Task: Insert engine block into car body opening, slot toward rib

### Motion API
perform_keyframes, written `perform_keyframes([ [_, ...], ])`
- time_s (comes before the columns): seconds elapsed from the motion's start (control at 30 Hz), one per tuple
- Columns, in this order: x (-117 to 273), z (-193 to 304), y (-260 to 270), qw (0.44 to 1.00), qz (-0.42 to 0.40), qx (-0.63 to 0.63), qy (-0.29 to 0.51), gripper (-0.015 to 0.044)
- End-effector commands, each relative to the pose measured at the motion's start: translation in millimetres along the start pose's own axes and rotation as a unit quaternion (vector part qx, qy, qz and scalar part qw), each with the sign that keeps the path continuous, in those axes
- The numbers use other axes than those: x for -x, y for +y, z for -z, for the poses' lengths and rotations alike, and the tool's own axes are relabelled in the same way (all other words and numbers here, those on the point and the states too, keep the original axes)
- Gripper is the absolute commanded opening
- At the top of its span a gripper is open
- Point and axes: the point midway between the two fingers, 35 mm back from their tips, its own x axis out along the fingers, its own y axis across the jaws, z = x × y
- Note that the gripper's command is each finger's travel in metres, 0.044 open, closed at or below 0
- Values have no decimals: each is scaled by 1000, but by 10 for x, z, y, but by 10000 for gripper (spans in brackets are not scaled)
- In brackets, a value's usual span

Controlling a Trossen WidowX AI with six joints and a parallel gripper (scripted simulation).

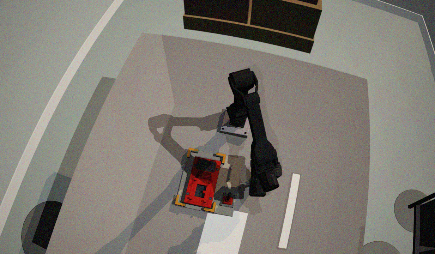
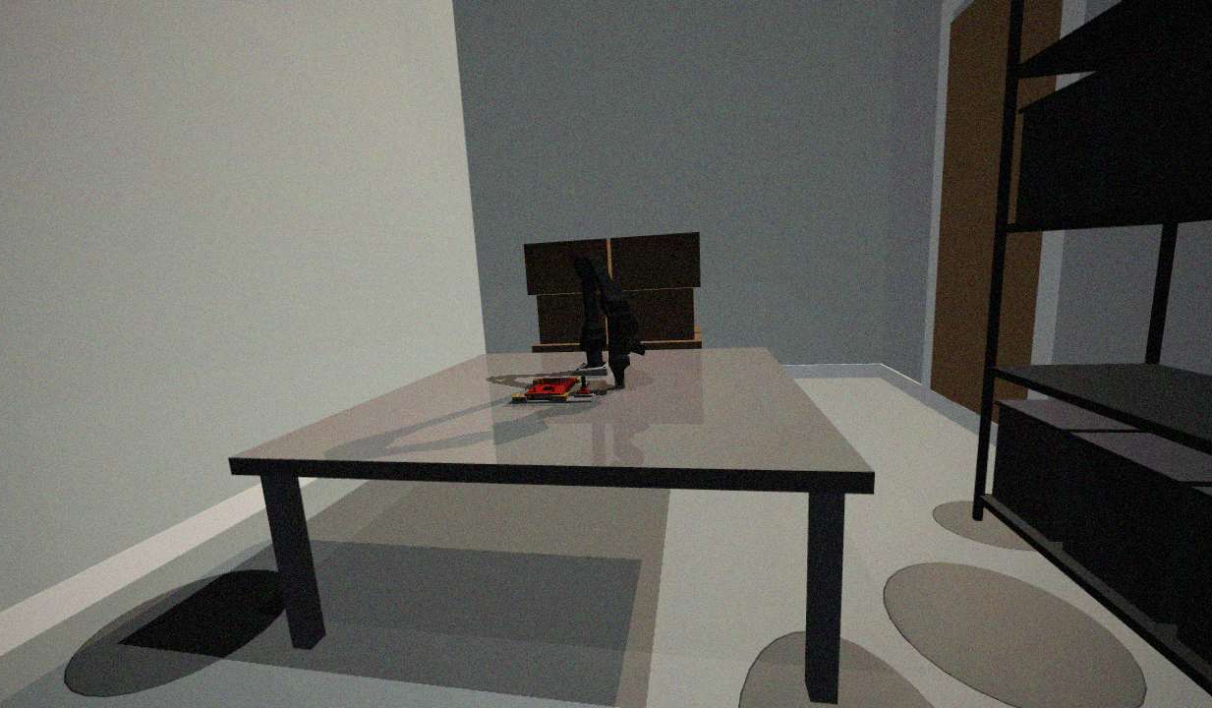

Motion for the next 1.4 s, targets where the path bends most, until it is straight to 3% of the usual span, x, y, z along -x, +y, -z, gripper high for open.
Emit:
perform_keyframes([
  [0.0,-5,8,-5,1000,1,2,3,145],
  [0.2,-5,8,-5,1000,1,2,3,105],
  [0.33,39,5,-18,1000,1,2,3,0],
  [1.37,1010,17,-107,1000,2,2,2,0],
])
